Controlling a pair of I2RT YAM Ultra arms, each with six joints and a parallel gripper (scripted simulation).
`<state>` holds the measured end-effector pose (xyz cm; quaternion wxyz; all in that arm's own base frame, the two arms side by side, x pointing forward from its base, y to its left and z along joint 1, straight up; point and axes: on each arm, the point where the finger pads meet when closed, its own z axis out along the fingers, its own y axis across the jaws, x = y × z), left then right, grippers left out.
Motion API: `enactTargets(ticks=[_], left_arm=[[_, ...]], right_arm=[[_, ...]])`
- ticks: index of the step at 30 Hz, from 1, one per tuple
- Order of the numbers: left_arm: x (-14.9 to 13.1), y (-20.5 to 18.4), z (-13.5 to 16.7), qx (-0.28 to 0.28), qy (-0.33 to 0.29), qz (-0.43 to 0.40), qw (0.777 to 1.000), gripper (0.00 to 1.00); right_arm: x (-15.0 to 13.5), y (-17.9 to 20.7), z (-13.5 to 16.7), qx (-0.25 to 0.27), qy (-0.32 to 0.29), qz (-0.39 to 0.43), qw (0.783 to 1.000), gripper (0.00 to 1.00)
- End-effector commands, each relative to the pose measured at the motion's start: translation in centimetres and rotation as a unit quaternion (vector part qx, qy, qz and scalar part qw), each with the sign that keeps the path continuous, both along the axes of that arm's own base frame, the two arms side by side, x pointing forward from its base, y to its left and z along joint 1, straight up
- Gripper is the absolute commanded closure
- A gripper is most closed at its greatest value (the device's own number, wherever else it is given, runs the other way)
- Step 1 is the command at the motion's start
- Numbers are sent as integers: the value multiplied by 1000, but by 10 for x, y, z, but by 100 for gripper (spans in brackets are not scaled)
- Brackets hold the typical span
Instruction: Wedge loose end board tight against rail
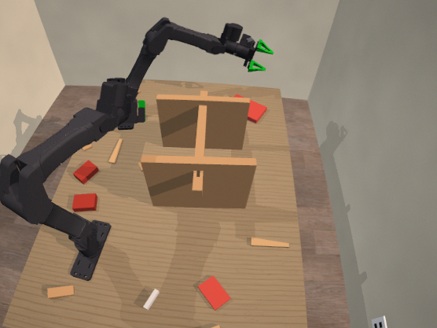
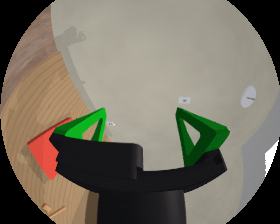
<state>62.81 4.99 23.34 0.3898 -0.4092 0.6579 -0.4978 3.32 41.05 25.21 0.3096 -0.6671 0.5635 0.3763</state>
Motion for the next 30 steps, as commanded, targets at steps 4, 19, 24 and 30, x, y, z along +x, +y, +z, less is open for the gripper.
enactTargets(ticks=[4,19,24,30], left_arm=[[0,0,9,2,-10,0,1000,0],[-6,-9,25,23,-30,-3,999,0],[-15,-10,37,71,-38,4,997,0],[-29,-15,54,124,-57,9,991,0]], right_arm=[[0,1,5,7,-1,0,1000,0],[14,-1,28,38,-9,-23,999,0],[45,-5,29,45,-11,-69,997,0],[85,-16,34,57,-16,-127,990,0]])
